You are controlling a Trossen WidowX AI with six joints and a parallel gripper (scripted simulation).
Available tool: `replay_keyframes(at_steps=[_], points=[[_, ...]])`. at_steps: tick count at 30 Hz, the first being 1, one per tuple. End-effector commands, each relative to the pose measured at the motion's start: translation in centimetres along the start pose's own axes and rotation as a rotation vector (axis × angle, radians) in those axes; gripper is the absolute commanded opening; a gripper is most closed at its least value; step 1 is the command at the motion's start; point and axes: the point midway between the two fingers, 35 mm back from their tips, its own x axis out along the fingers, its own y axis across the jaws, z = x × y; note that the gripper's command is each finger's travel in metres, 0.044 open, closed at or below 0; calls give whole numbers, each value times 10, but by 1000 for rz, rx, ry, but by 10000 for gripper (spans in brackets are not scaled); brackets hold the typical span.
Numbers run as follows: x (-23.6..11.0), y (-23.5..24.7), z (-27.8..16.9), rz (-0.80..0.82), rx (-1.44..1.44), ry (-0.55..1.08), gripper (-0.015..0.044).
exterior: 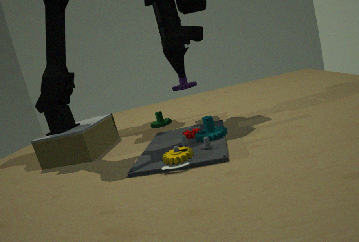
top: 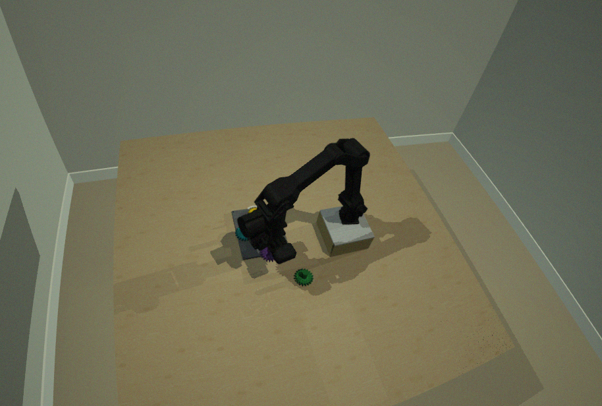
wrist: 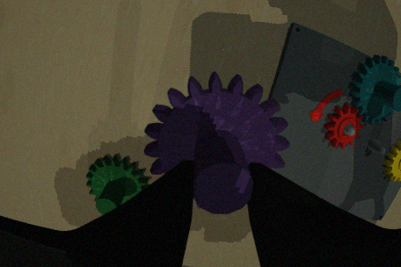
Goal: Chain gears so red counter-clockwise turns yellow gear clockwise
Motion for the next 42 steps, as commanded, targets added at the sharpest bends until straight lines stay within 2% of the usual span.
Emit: replay_keyframes(at_steps=[1, 14, 42], points=[[-12, -1, -1, -2, -3, -2, 0], [-44, -2, -7, -1, -2, -2, 0], [-19, -66, 11, -10, 9, -3, 0]])
